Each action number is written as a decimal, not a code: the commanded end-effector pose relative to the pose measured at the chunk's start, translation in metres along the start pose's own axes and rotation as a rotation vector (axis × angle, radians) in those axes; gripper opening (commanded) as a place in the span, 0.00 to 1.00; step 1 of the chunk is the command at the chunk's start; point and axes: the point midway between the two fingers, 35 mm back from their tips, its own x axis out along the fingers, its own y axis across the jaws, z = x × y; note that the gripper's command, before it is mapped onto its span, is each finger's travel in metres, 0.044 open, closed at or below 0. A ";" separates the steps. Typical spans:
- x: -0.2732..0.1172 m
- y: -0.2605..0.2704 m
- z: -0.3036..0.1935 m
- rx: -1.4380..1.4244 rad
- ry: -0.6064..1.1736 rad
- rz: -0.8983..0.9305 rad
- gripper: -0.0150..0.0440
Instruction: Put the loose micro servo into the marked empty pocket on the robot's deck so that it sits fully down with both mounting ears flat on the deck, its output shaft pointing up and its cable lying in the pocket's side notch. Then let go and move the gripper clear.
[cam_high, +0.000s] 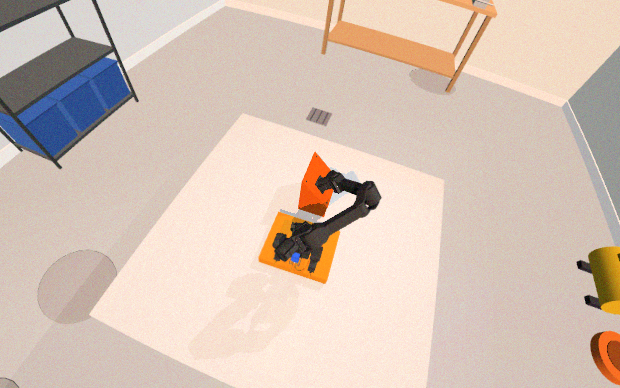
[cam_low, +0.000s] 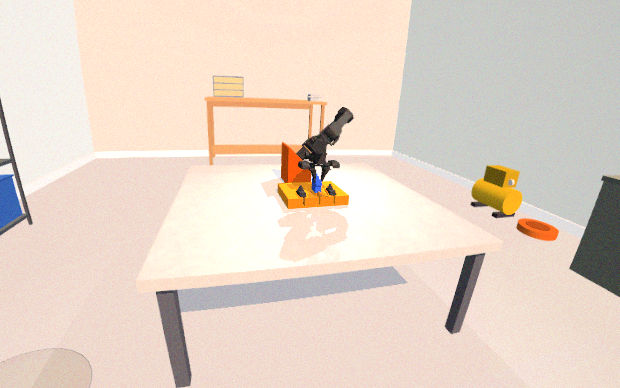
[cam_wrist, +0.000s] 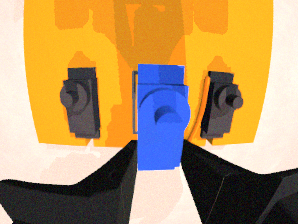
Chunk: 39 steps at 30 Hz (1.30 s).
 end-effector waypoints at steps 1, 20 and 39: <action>0.004 0.000 -0.001 0.005 0.005 -0.004 0.25; 0.007 0.000 -0.002 0.005 0.005 -0.004 0.25; 0.026 0.000 -0.002 0.005 0.005 -0.005 0.25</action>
